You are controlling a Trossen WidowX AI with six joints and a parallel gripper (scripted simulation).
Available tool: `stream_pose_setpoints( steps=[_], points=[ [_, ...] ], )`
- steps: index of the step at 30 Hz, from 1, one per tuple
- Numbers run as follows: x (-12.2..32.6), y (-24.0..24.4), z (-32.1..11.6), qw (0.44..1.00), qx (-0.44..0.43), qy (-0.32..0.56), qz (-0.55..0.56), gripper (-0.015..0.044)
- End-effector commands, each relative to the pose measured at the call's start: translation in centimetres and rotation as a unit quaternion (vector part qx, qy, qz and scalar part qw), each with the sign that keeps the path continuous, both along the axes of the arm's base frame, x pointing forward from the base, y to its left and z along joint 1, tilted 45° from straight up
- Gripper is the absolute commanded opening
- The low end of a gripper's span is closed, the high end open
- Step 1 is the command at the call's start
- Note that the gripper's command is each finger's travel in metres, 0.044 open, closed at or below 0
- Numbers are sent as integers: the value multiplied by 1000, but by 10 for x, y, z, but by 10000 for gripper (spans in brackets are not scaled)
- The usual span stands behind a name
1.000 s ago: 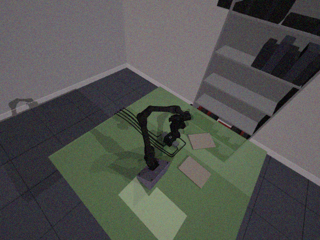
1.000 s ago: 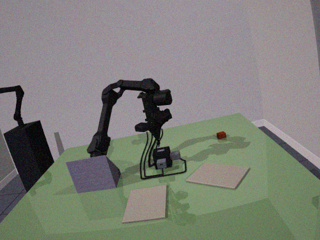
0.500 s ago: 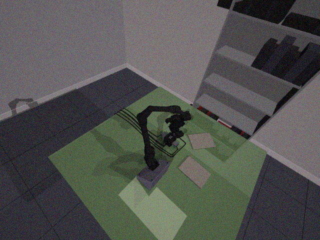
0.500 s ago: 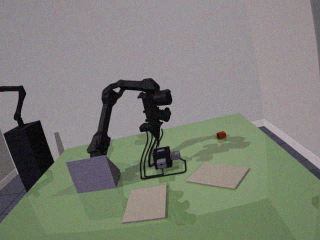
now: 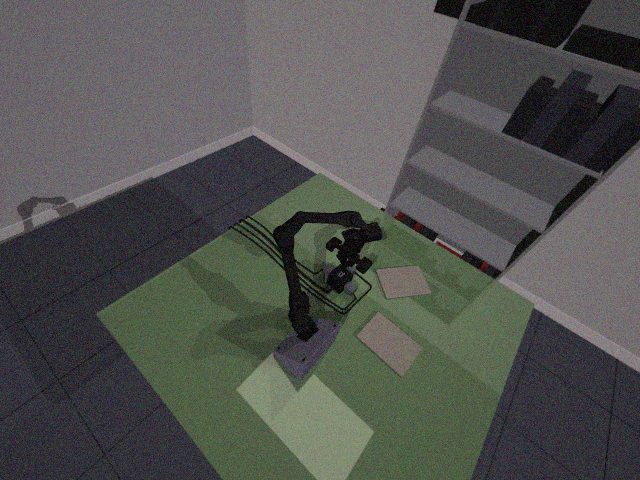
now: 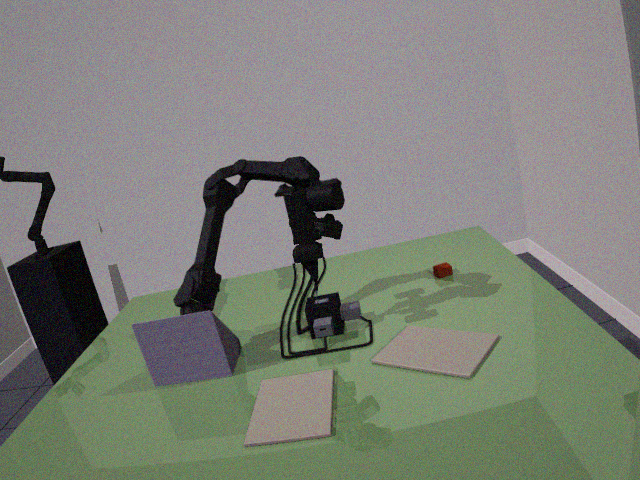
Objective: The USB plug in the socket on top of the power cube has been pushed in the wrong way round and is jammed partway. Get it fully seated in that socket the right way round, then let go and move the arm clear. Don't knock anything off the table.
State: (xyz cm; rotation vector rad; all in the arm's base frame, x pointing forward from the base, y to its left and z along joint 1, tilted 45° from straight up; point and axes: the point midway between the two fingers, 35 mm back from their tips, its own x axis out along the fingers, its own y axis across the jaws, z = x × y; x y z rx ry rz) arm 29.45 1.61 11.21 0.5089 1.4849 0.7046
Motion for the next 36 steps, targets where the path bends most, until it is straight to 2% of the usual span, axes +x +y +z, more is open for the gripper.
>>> stream_pose_setpoints(
  steps=[1, 18, 36],
  points=[
    [0, 0, 0, 999, 2, -36, 37, 0],
    [0, 0, 0, 963, 13, -189, 193, 0],
    [0, 0, 0, 873, 24, -341, 349, 0]
  ],
)
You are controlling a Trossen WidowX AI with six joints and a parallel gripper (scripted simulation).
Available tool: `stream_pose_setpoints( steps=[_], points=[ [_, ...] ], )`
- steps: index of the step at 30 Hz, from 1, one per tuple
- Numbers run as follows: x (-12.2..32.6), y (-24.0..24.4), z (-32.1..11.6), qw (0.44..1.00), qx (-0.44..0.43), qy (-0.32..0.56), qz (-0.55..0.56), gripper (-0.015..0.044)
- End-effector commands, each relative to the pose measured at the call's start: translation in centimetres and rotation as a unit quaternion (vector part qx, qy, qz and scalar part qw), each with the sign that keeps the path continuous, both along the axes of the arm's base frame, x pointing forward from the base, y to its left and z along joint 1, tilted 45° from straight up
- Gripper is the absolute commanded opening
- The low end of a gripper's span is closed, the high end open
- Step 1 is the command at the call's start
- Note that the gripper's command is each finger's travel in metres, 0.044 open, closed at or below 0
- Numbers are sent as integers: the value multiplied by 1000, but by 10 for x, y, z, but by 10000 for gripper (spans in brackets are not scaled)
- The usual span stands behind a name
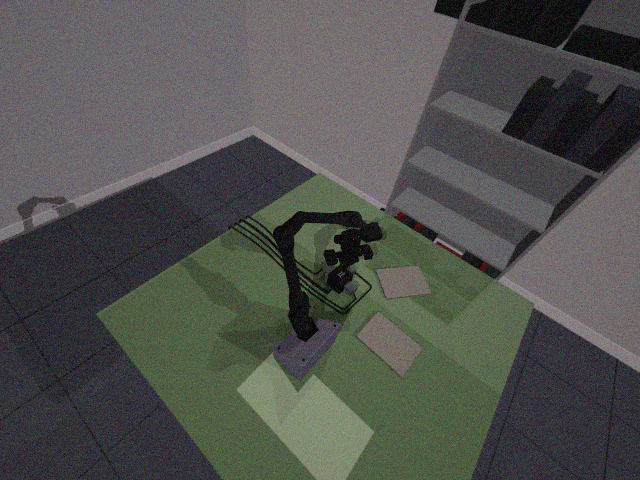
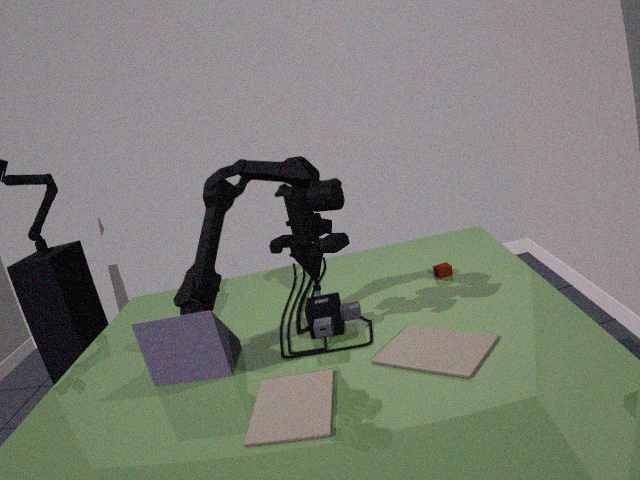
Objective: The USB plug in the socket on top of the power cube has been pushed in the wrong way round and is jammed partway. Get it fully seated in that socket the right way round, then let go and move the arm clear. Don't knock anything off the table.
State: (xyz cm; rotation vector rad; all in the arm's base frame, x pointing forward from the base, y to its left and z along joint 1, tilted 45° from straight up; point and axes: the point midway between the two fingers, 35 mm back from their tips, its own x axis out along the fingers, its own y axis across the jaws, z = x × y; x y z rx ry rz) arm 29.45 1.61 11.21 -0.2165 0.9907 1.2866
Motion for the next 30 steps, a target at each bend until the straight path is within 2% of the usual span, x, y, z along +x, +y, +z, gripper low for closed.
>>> stream_pose_setpoints(
  steps=[1, 21, 30],
  points=[
    [0, 0, 0, 999, 2, -36, 37, 0],
    [0, 0, 0, 952, 15, -214, 218, 0],
    [0, 0, 0, 949, 15, -220, 225, 0]
  ],
)
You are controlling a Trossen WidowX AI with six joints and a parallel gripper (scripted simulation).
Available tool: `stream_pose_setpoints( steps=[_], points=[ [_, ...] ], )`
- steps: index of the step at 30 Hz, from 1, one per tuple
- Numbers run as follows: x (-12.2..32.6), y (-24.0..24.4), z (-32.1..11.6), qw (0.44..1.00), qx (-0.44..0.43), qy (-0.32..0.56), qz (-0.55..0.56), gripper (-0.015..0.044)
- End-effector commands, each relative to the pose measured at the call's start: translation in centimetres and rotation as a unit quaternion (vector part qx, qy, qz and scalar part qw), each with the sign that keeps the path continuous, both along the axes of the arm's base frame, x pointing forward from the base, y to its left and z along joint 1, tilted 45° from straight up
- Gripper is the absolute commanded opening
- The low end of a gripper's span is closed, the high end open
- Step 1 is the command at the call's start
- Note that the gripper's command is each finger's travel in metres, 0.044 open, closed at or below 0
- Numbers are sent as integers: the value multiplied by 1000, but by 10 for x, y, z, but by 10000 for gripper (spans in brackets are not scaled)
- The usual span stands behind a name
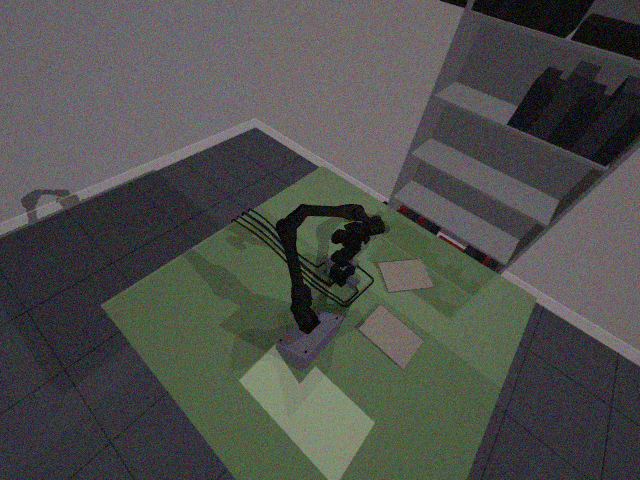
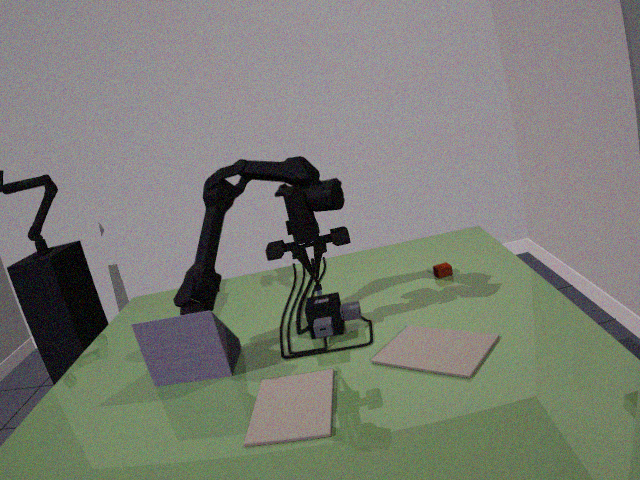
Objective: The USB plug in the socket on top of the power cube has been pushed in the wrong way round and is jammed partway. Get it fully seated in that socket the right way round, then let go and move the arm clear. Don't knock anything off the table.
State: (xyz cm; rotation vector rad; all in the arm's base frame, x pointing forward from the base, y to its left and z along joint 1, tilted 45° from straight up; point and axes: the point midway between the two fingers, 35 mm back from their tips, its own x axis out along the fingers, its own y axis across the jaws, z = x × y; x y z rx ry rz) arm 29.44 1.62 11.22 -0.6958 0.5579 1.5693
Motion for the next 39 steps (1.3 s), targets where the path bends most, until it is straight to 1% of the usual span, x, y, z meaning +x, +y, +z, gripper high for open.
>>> stream_pose_setpoints(
  steps=[1, 39],
  points=[
    [0, 0, 0, 1000, 0, -4, 4, 0],
    [0, 4, -1, 1000, 12, 10, -8, 0]
  ],
)
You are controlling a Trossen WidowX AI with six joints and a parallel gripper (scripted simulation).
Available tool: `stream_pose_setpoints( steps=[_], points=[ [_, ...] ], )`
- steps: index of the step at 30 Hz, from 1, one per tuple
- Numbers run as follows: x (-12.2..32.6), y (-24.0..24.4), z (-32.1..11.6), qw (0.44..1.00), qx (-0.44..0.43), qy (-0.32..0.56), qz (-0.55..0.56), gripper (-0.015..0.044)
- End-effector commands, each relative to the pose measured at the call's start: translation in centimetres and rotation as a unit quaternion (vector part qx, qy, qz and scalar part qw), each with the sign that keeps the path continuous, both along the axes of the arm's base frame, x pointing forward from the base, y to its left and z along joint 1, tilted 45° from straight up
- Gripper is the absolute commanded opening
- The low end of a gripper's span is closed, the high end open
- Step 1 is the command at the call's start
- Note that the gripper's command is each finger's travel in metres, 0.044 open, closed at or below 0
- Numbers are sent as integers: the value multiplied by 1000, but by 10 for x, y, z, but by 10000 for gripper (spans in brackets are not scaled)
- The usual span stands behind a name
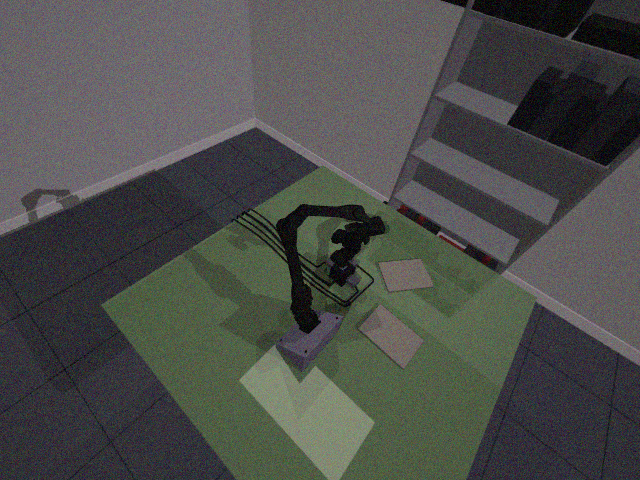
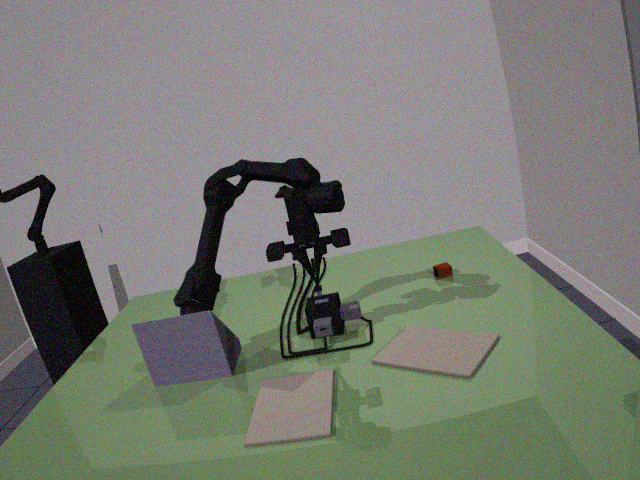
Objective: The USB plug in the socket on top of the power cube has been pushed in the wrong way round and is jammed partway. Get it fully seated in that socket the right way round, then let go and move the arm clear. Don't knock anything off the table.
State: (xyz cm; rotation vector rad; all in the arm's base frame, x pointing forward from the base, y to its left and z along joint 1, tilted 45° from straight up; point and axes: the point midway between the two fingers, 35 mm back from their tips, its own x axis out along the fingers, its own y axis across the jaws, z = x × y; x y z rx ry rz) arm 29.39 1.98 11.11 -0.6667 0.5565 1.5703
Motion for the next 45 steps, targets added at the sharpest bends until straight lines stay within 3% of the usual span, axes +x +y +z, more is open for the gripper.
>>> stream_pose_setpoints(
  steps=[1, 45],
  points=[
    [0, 1, 0, 1000, 3, 2, -3, 0],
    [0, 7, -2, 1000, 18, 16, -16, 0]
  ],
)
